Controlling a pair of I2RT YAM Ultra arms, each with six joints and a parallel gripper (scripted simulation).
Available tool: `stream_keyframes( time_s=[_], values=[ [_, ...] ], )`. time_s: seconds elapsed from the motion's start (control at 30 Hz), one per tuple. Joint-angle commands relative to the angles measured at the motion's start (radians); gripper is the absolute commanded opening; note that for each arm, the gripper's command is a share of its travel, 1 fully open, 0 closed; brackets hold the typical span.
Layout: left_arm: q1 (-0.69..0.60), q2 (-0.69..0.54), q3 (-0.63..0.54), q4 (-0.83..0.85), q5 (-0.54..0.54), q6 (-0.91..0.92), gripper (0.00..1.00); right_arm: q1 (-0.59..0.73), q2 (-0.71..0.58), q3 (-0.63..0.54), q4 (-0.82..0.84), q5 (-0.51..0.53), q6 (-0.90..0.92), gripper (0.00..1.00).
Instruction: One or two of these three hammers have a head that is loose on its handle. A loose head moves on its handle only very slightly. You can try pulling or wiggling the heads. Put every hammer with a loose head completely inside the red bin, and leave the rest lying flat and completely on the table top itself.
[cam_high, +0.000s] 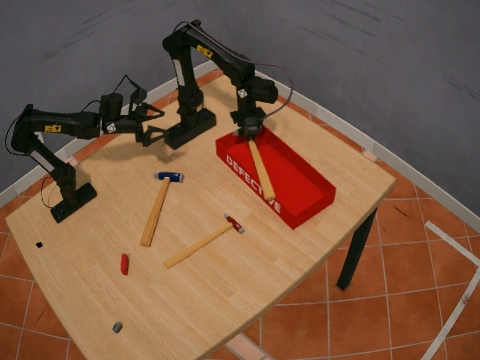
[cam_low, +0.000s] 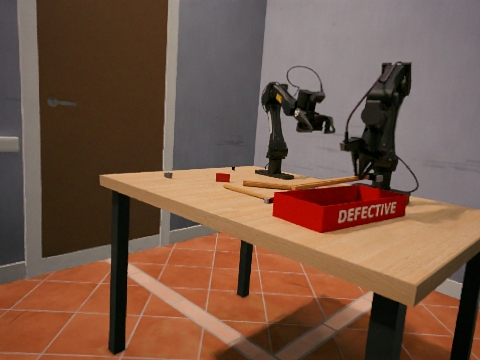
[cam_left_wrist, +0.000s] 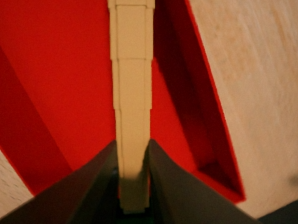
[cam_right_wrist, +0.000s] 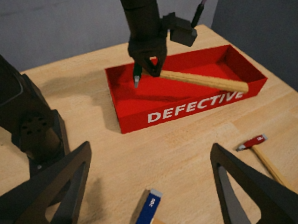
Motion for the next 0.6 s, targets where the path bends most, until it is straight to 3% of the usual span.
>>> stream_keyframes(
  time_s=[0.0,0.3,0.57],
  values=[
    [-0.013,-0.044,-0.002,0.056,-0.007,-0.150,0.10,-0.006,0.002,-0.011,0.005,0.006,0.006,1.00],
    [-0.033,-0.099,-0.083,0.127,-0.053,-0.456,0.10,-0.006,0.002,-0.011,0.005,0.006,0.006,1.00],
    [-0.029,-0.124,-0.137,0.111,-0.057,-0.454,0.10,-0.006,0.002,-0.011,0.005,0.006,0.006,1.00]
  ],
)
